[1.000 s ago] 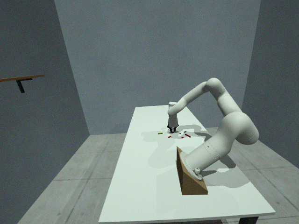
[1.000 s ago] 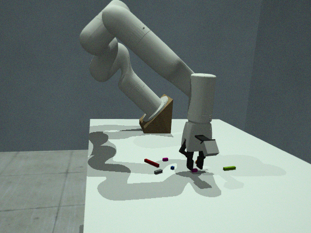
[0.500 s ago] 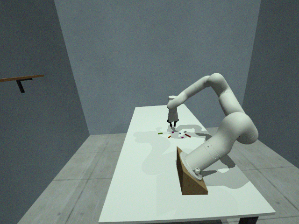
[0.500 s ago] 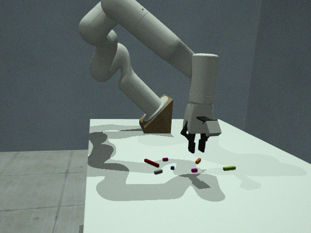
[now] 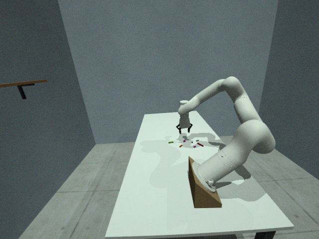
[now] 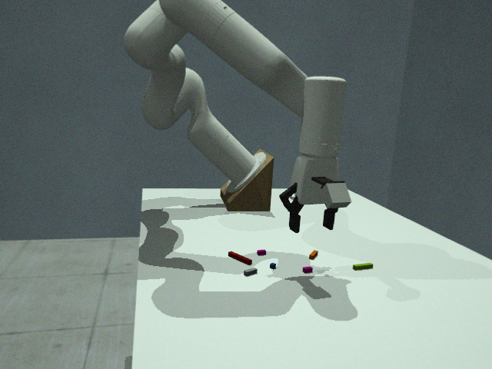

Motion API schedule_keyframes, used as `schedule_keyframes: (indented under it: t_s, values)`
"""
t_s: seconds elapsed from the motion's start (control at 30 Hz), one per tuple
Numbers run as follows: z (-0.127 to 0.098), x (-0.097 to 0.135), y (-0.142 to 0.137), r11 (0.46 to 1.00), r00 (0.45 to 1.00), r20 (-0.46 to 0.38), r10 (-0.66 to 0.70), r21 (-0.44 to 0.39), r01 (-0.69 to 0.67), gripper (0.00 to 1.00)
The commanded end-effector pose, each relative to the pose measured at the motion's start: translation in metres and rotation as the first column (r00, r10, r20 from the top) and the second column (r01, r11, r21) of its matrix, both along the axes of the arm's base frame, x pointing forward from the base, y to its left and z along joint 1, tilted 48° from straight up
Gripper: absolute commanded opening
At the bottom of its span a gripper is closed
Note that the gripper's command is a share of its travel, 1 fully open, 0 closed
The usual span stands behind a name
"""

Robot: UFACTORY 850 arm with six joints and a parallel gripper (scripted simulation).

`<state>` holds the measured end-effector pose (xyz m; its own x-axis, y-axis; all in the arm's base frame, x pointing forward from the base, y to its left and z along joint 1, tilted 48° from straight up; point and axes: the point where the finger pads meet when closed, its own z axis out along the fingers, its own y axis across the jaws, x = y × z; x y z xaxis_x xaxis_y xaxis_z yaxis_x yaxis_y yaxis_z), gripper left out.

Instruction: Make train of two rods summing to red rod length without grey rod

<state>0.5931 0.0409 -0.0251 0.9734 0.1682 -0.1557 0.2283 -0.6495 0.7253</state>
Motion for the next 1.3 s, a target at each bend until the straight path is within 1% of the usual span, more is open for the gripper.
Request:
schedule_keyframes:
  t_s: [0.0,0.63,0.77,0.97,1.13,1.2,1.27]
  values:
    - [0.0007,0.0008,0.0009,1.0,1.0,0.002,0.001,0.001,-0.001,1.0]
    - [0.0006,0.0008,0.001,1.0,1.0,0.005,-0.002,0.001,0.002,1.0]
    - [0.0001,0.0008,0.0014,1.0,1.0,0.021,-0.016,0.002,0.016,1.0]
    - [-0.0019,0.0009,0.0028,0.997,0.994,0.081,-0.071,0.006,0.071,1.0]
    - [-0.0051,0.0011,0.005,0.988,0.972,0.174,-0.156,0.02,0.155,1.0]
    - [-0.0051,0.0011,0.005,0.988,0.972,0.174,-0.156,0.02,0.155,1.0]
    - [-0.0067,0.0012,0.0062,0.98,0.954,0.222,-0.2,0.03,0.198,1.0]
